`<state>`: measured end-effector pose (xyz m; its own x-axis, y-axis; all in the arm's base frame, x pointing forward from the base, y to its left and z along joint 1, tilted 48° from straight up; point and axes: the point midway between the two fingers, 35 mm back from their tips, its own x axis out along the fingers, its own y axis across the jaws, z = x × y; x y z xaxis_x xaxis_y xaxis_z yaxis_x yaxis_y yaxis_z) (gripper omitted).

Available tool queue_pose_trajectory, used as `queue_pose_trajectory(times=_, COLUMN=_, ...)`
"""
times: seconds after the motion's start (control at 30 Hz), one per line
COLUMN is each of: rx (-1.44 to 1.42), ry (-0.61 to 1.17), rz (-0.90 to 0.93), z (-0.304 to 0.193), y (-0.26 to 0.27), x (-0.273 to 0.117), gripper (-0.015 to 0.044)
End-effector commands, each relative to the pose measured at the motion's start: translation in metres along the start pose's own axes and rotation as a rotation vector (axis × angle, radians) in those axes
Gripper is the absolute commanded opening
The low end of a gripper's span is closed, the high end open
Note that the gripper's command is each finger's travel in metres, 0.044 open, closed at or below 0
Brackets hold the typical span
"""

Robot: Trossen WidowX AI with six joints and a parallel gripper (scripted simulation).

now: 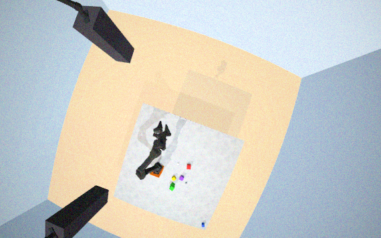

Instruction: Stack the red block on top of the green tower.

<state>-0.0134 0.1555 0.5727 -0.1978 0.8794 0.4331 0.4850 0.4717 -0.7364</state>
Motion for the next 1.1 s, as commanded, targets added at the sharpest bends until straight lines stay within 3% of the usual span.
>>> queue_pose_trajectory(times=0.0, rx=0.151, ry=0.051, rz=0.105, z=-0.017, y=0.039, x=0.01, gripper=0.044)
queue_pose_trajectory(times=0.27, rx=0.504, ry=0.237, rz=0.389, z=-0.066, y=0.148, x=0.008, gripper=0.044)
queue_pose_trajectory(times=0.47, rx=0.775, ry=0.446, rz=0.551, z=-0.103, y=0.224, x=-0.023, gripper=0.044)
queue_pose_trajectory(times=0.77, rx=1.255, ry=0.798, rz=0.738, z=-0.135, y=0.324, x=-0.105, gripper=0.044)
queue_pose_trajectory(times=1.07, rx=1.752, ry=1.21, rz=0.766, z=-0.139, y=0.388, x=-0.208, gripper=0.044)
